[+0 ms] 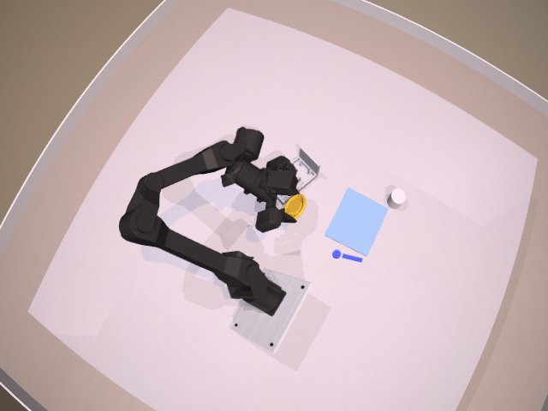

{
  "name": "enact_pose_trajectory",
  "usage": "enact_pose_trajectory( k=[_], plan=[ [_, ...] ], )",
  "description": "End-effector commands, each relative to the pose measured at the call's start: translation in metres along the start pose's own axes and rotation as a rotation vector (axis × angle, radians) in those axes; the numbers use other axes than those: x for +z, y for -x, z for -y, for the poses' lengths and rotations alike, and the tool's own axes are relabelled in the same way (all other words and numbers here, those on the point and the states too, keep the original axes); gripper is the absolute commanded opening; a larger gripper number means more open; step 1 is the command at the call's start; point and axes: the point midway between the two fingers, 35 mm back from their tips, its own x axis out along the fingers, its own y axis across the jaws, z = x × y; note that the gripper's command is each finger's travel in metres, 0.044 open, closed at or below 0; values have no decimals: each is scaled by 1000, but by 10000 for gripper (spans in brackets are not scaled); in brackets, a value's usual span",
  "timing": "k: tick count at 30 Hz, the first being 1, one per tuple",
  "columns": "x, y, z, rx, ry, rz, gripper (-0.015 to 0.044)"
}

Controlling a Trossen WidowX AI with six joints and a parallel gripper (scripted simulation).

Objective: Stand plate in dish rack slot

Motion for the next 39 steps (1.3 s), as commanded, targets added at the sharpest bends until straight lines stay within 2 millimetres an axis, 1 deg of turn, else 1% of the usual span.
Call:
enact_pose_trajectory(
  k=[1, 10, 19, 29, 39],
  plan=[
    [-1, -2, -4, 43, 36, 70, 0],
    [-4, -8, -16, 158, 119, 257, 0],
    [-11, -6, -26, 299, 173, 426, 0],
    [-22, 4, -33, 481, 197, 584, 0],
    [-35, 21, -32, 677, 181, 709, 0]
  ],
)
